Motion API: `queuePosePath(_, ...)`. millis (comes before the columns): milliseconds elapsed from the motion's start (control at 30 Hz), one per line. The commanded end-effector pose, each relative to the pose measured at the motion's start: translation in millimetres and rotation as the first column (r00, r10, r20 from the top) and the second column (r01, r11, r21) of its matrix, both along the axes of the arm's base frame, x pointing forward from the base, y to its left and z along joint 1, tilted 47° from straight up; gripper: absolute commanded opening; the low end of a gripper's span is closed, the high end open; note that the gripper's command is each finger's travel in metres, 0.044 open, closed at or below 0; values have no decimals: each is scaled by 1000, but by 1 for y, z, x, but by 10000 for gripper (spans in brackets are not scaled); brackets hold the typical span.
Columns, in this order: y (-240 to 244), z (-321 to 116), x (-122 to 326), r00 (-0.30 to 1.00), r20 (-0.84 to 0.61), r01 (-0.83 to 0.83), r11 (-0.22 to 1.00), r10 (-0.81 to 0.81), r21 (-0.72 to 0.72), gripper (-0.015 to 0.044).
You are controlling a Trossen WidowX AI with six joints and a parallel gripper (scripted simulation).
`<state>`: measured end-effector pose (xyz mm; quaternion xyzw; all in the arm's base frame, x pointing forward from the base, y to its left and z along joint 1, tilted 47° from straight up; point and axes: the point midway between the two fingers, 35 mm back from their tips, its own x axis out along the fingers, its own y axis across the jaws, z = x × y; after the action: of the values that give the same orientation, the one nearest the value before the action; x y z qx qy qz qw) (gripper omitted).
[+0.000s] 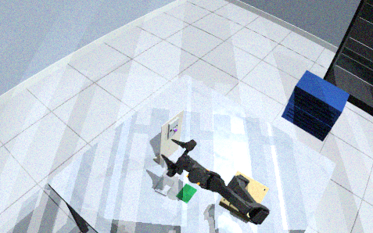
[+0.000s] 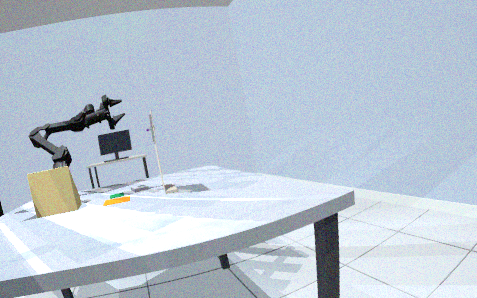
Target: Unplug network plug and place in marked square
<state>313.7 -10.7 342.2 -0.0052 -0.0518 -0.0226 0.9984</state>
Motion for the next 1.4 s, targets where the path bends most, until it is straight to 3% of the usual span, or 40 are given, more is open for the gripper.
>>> queuePosePath(0, 0, -1, 0, 1000, -2, 1, 1000, -1, -4, 374)
queuePosePath(300, -8, -63, 13, 993, -101, 36, 981, -56, -191, 156)
queuePosePath(1100, -27, -227, -17, 913, -351, -77, 758, -207, -648, 156)
queuePosePath(1367, -28, -234, -17, 908, -361, -92, 738, -214, -668, 156)
